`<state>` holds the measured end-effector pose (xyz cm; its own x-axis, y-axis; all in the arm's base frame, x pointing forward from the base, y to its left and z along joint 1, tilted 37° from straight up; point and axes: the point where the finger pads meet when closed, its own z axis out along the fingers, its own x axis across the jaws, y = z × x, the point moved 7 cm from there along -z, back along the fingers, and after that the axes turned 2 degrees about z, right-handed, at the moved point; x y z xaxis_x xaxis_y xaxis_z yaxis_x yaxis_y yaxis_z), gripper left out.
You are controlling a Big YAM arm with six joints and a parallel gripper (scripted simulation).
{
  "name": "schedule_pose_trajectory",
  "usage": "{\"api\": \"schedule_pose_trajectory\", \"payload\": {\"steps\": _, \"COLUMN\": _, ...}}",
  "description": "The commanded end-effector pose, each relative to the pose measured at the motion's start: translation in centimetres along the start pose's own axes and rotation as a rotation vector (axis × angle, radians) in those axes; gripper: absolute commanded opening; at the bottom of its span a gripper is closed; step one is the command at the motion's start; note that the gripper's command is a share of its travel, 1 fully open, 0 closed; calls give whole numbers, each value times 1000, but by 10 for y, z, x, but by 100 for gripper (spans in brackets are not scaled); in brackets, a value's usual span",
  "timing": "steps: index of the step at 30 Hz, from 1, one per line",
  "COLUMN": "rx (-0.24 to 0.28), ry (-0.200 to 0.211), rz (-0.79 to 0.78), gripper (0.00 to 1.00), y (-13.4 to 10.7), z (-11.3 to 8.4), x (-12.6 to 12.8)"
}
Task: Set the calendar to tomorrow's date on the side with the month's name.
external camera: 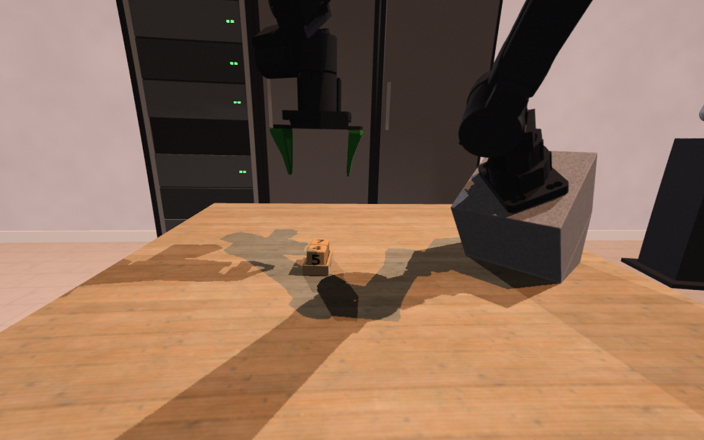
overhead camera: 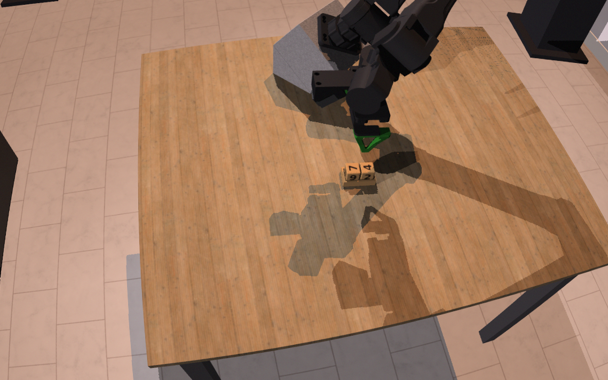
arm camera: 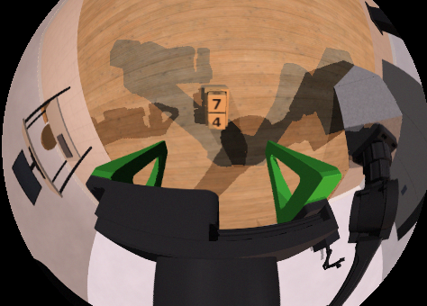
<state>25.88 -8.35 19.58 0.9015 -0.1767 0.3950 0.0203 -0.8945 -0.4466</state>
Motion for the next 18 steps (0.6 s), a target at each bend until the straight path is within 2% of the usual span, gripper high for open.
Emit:
{"api": "schedule_pose_trajectory", "payload": {"steps": 1, "rx": -3, "ry": -3, "rz": 1, "gripper": 100, "y": 1, "z": 15, "x": 3}}
{"api": "schedule_pose_trajectory", "payload": {"steps": 2, "rx": -3, "ry": -3, "rz": 1, "gripper": 100, "y": 1, "z": 25, "x": 3}}
{"api": "schedule_pose_trajectory", "payload": {"steps": 4, "rx": -3, "ry": -3, "rz": 1, "gripper": 100, "y": 1, "z": 25, "x": 3}}
{"api": "schedule_pose_trajectory", "payload": {"steps": 7, "rx": -2, "ry": -3, "rz": 2, "gripper": 100, "y": 0, "z": 55, "x": 1}}
{"api": "schedule_pose_trajectory", "payload": {"steps": 9, "rx": -1, "ry": -3, "rz": 2, "gripper": 100, "y": -1, "z": 59, "x": 0}}
{"api": "schedule_pose_trajectory", "payload": {"steps": 10, "rx": 0, "ry": -2, "rz": 2, "gripper": 45, "y": -1, "z": 59, "x": 1}}
{"api": "schedule_pose_trajectory", "payload": {"steps": 11, "rx": -24, "ry": 66, "rz": -13, "gripper": 45, "y": 1, "z": 40, "x": 21}}
{"api": "schedule_pose_trajectory", "payload": {"steps": 13, "rx": -23, "ry": 66, "rz": -13, "gripper": 45, "y": 1, "z": 40, "x": 21}}
{"api": "schedule_pose_trajectory", "payload": {"steps": 15, "rx": -14, "ry": 40, "rz": -5, "gripper": 45, "y": 0, "z": 48, "x": 9}}
{"api": "schedule_pose_trajectory", "payload": {"steps": 18, "rx": -5, "ry": 13, "rz": 3, "gripper": 45, "y": -1, "z": 53, "x": 5}}
